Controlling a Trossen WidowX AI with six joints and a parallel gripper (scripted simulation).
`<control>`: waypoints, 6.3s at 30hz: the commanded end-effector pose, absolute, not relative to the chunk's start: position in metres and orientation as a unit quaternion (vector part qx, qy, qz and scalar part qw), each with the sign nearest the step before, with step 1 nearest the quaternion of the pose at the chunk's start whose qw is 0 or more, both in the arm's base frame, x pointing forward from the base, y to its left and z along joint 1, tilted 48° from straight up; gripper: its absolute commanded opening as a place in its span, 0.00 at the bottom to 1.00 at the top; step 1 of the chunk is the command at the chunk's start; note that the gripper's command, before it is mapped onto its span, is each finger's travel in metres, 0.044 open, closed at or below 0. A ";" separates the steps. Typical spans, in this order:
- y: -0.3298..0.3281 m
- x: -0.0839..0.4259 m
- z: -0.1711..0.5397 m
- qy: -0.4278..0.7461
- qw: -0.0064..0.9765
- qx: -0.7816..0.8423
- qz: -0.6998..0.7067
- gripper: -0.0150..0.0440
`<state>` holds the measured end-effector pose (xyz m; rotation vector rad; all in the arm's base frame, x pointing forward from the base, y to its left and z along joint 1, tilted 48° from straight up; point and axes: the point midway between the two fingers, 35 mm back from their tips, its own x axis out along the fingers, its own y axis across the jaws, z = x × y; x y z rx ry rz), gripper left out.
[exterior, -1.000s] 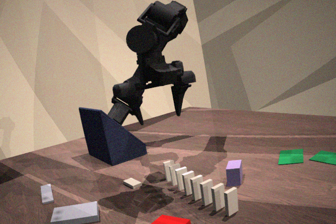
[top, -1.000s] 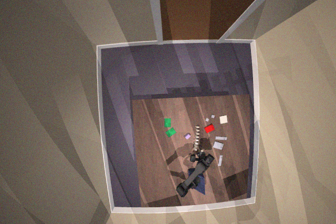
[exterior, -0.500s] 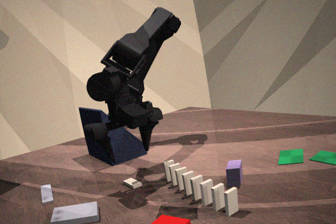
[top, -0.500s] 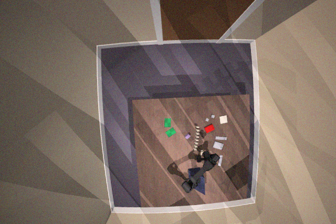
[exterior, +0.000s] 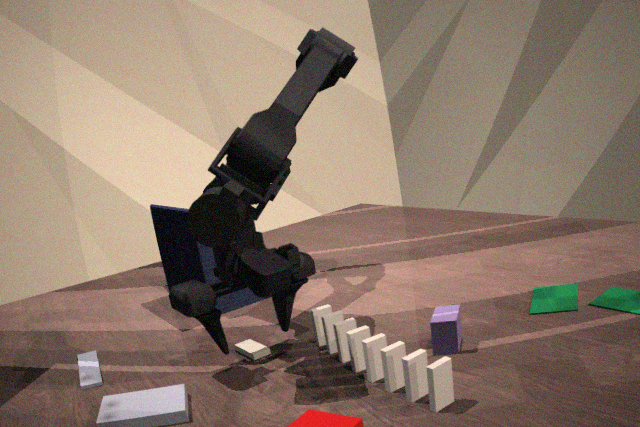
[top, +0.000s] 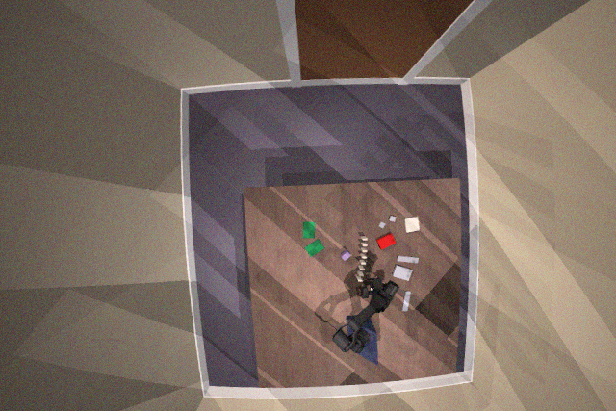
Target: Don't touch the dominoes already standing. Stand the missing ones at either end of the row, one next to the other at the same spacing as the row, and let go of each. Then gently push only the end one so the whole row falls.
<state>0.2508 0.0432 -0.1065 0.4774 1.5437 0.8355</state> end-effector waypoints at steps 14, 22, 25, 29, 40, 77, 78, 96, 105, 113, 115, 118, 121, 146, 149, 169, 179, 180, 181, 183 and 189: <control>0.058 0.249 -0.120 0.666 0.618 0.212 0.361 1.00; 0.058 0.249 -0.120 0.666 0.618 0.212 0.361 0.82; 0.058 0.249 -0.120 0.666 0.618 0.212 0.361 0.69; 0.058 0.249 -0.120 0.666 0.618 0.212 0.361 0.51; 0.058 0.249 -0.120 0.666 0.618 0.212 0.361 0.44; 0.093 0.230 0.162 0.705 0.588 0.282 0.280 0.44; 0.097 0.225 0.167 0.706 0.586 0.285 0.279 0.44; 0.105 0.206 0.139 0.726 0.624 0.185 0.223 0.44; 0.106 0.200 0.117 0.711 0.675 0.106 0.167 0.44; 0.107 0.201 0.104 0.674 0.727 0.055 0.118 0.44; 0.108 0.201 0.101 0.661 0.741 0.046 0.107 0.44; 0.108 0.203 0.099 0.640 0.762 0.035 0.091 0.44; 0.110 0.205 0.097 0.616 0.783 0.027 0.075 0.44; 0.126 0.214 0.113 0.364 0.926 0.095 -0.003 0.44; 0.128 0.212 0.118 0.331 0.936 0.118 -0.006 0.44; 0.127 0.192 0.147 0.134 0.933 0.334 -0.008 0.44; 0.122 0.183 0.152 0.090 0.910 0.405 -0.006 0.44; 0.122 0.183 0.152 0.090 0.910 0.405 -0.006 0.44; 0.122 0.183 0.152 0.090 0.910 0.405 -0.006 0.44; 0.122 0.183 0.152 0.090 0.910 0.405 -0.006 0.44; 0.122 0.183 0.152 0.090 0.910 0.405 -0.006 0.44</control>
